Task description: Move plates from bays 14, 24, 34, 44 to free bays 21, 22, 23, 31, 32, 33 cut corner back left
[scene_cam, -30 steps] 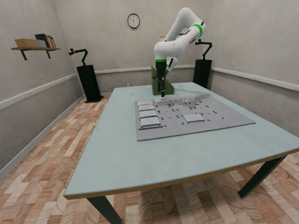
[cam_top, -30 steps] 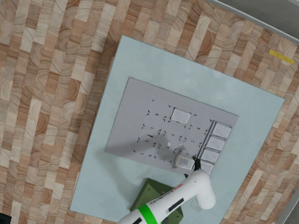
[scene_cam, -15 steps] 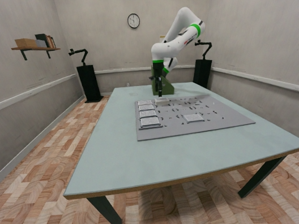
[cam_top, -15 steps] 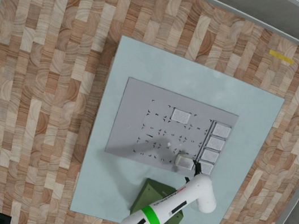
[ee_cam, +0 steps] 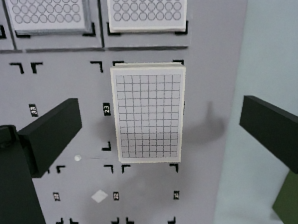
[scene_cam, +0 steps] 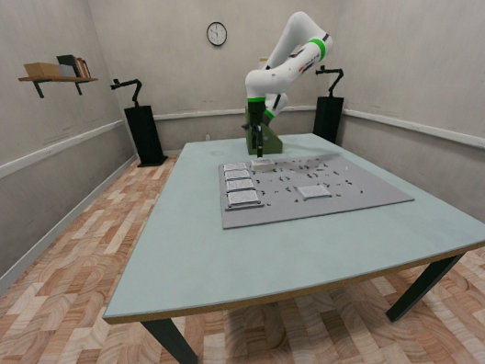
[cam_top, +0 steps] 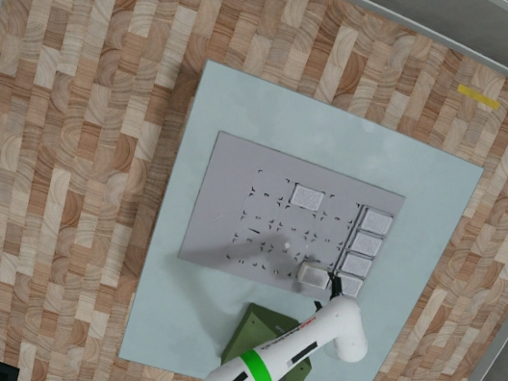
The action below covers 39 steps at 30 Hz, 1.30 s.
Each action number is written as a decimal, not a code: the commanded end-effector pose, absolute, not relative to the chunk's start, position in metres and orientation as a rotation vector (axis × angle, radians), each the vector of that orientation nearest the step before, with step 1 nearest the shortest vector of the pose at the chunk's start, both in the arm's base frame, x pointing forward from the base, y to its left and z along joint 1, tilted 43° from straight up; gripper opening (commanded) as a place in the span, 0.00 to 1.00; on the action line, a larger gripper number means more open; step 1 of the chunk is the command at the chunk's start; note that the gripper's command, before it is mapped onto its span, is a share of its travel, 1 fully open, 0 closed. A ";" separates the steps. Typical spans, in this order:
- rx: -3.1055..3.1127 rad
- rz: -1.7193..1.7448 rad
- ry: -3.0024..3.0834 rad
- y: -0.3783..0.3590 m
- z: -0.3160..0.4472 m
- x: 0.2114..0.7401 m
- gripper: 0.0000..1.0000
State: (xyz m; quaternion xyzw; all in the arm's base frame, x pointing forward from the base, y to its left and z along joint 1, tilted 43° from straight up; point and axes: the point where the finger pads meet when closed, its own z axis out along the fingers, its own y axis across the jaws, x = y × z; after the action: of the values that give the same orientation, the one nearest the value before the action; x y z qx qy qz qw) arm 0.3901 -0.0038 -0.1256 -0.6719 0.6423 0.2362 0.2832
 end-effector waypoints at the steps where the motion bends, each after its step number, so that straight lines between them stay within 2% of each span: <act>1: -1.799 0.630 1.720 -0.005 -0.125 0.390 1.00; 26: -1.799 0.630 1.720 -0.005 -0.125 0.390 1.00; 39: -1.799 0.630 1.720 -0.046 -0.157 0.393 1.00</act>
State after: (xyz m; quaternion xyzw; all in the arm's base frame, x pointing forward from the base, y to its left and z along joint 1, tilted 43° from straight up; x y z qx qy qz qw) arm 0.3923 -0.0374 -0.1518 -0.6719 0.6424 0.2361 0.2831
